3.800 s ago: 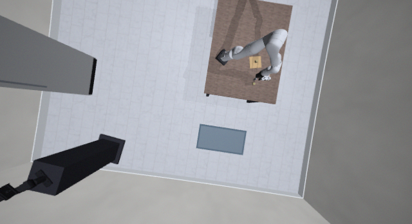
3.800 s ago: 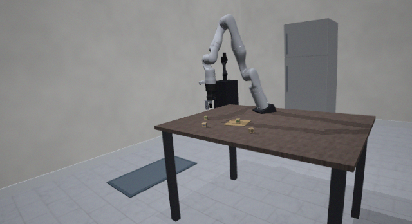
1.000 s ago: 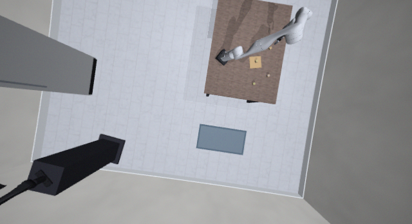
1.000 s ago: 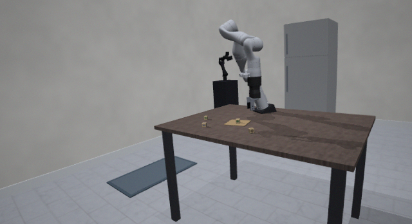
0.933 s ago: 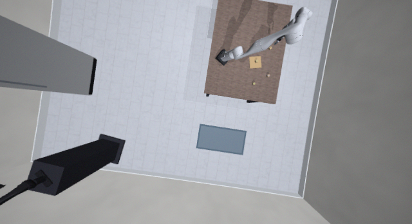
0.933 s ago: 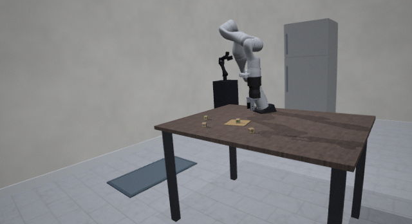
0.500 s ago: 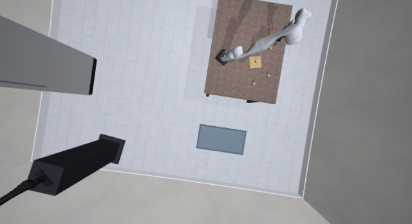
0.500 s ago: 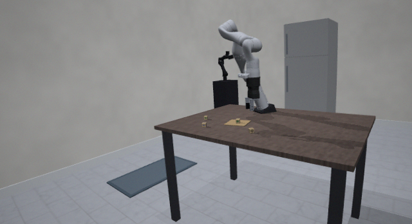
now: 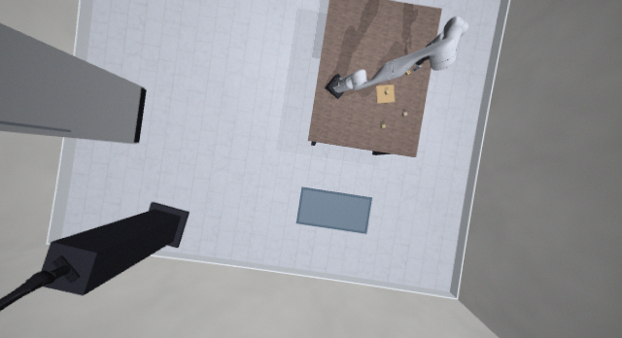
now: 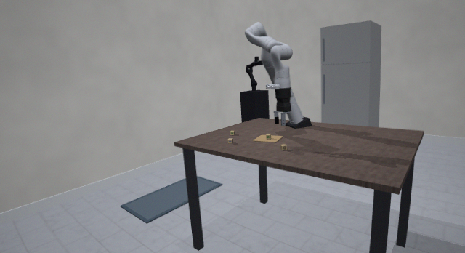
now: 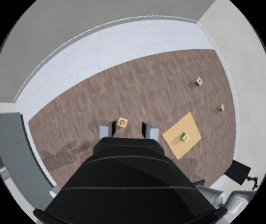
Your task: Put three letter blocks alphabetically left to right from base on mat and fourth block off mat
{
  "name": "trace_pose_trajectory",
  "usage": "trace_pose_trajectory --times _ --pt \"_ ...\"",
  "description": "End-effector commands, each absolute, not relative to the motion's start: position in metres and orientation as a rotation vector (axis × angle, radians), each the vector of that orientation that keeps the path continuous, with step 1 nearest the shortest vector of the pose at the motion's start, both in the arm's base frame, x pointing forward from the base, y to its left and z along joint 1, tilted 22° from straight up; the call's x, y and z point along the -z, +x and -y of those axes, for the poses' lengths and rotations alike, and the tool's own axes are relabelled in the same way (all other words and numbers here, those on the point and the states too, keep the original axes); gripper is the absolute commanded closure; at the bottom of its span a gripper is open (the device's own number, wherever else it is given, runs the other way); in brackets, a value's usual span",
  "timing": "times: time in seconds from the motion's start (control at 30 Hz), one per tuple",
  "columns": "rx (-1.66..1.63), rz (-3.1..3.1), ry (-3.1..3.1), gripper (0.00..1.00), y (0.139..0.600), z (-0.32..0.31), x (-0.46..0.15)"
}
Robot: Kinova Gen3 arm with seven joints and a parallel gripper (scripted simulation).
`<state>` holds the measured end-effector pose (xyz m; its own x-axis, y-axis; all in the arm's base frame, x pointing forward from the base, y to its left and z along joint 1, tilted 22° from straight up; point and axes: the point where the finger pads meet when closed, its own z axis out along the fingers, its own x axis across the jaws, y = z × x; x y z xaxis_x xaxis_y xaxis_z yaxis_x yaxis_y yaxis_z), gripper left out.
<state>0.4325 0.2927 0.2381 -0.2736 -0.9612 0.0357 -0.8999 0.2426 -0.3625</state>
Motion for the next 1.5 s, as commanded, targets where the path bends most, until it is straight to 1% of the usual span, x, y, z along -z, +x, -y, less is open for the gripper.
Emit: trace_pose_trajectory --times 0.0,0.37,0.9,1.4,1.47 --pt "0.472 -2.255 -1.831 0.0 0.437 -0.288 -0.241" --pt "0.503 -2.073 -2.086 0.0 0.437 -0.271 -0.239" --pt "0.538 -1.623 -2.512 0.0 0.433 -0.246 -0.233" --pt "0.578 -0.975 -2.913 0.0 0.416 -0.211 -0.223" --pt "0.578 -0.975 -2.913 0.0 0.416 -0.211 -0.223"
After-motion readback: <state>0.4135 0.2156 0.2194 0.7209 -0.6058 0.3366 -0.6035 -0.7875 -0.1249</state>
